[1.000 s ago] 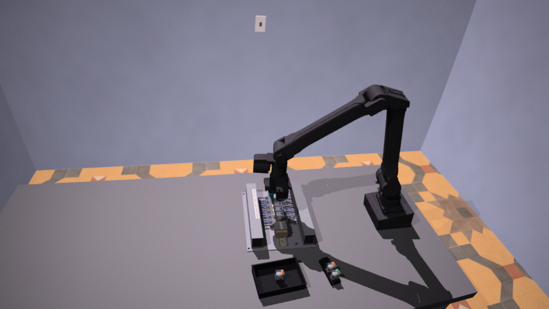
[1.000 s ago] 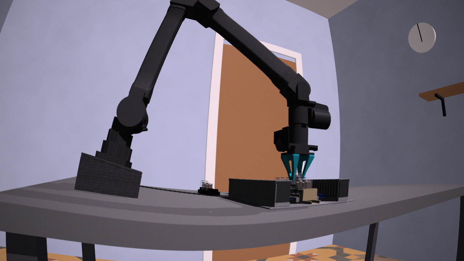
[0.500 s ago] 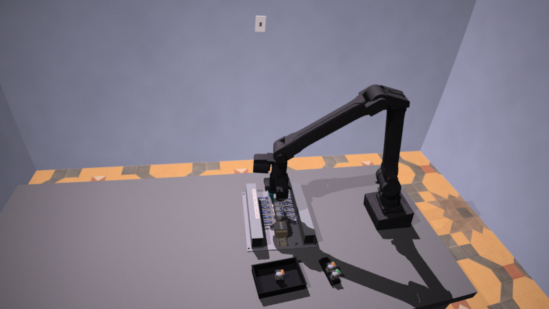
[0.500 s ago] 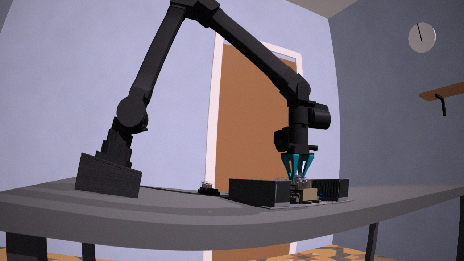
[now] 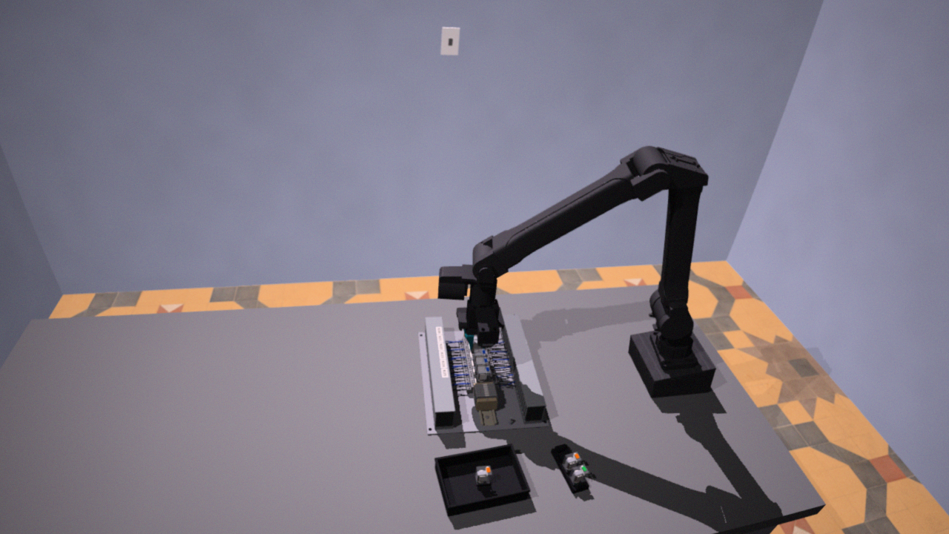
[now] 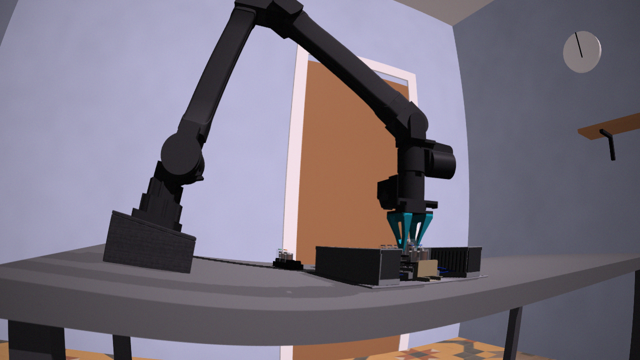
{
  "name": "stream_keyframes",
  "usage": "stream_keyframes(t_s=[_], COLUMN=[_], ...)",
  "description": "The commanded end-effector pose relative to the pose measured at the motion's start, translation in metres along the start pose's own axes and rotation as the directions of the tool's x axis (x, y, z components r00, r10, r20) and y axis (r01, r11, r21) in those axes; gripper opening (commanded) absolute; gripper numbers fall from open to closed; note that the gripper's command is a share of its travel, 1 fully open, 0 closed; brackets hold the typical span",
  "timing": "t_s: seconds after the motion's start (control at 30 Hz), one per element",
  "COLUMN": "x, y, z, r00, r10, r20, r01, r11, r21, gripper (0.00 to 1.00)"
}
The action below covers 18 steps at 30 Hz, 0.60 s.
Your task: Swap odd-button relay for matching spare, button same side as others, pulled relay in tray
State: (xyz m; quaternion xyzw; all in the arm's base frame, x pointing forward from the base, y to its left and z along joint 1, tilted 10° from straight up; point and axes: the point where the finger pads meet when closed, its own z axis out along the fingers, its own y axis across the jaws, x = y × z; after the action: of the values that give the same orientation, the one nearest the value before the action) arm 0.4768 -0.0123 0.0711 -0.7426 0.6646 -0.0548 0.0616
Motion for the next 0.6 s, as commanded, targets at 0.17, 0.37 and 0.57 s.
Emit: stream_keyframes(t_s=[0.17,0.37,0.57], x=[-0.0009,-0.0013,-0.0006], y=[-0.0055,-0.0037,-0.0113], z=[-0.0032,-0.0004,-0.0033], r00=[1.000,1.000,1.000], r10=[0.002,0.002,0.001], r20=[0.004,0.004,0.001], r01=[-0.002,-0.002,-0.001], r11=[1.000,1.000,1.000], r21=[0.010,0.009,0.029], gripper=[0.00,0.00,0.00])
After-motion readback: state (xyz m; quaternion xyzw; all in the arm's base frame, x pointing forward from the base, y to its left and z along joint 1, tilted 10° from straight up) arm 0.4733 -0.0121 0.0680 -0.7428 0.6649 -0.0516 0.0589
